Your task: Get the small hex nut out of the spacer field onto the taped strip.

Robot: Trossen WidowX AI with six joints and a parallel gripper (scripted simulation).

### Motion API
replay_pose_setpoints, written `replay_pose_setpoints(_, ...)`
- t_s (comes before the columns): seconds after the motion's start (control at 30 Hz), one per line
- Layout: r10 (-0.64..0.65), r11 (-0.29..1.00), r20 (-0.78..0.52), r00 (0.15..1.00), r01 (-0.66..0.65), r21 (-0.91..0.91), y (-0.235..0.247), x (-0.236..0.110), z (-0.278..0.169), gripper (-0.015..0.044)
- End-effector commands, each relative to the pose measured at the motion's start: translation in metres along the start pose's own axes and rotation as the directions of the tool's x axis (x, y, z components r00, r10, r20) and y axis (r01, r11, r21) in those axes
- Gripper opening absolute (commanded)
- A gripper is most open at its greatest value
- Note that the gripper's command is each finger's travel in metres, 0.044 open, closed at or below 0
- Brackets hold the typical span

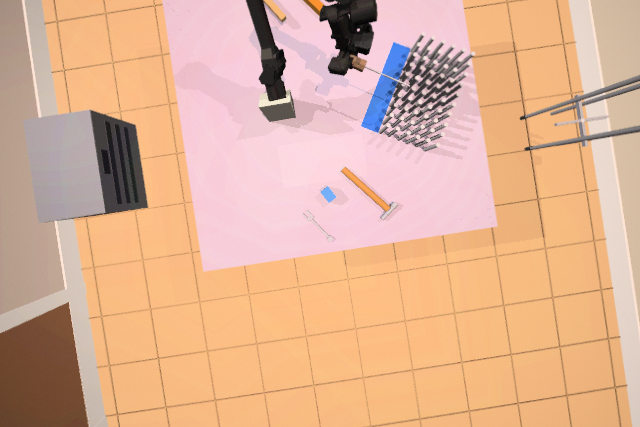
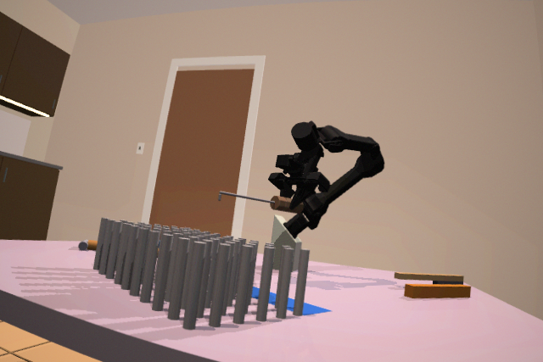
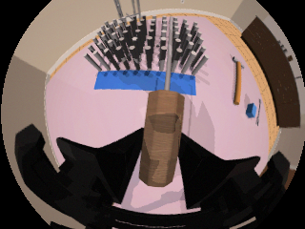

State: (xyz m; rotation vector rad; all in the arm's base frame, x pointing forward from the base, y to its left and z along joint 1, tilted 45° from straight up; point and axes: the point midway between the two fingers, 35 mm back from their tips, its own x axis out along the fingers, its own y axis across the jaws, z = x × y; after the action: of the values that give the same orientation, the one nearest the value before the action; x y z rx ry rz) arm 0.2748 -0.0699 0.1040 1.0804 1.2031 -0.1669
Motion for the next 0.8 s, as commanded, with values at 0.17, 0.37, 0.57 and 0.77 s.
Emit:
replay_pose_setpoints(0.17,0.026,0.999,-0.006,1.000,-0.026,-0.028,0.019,-0.008,-0.028,0.0000)
replay_pose_setpoints(0.37,0.020,0.999,-0.007,1.000,-0.020,-0.029,0.020,0.006,-0.029,0.0000)
replay_pose_setpoints(0.57,0.010,0.999,-0.007,1.000,-0.010,-0.033,0.022,0.039,-0.035,0.0000)
replay_pose_setpoints(0.77,0.007,0.999,-0.006,1.000,-0.007,-0.035,0.024,0.070,-0.046,0.0000)
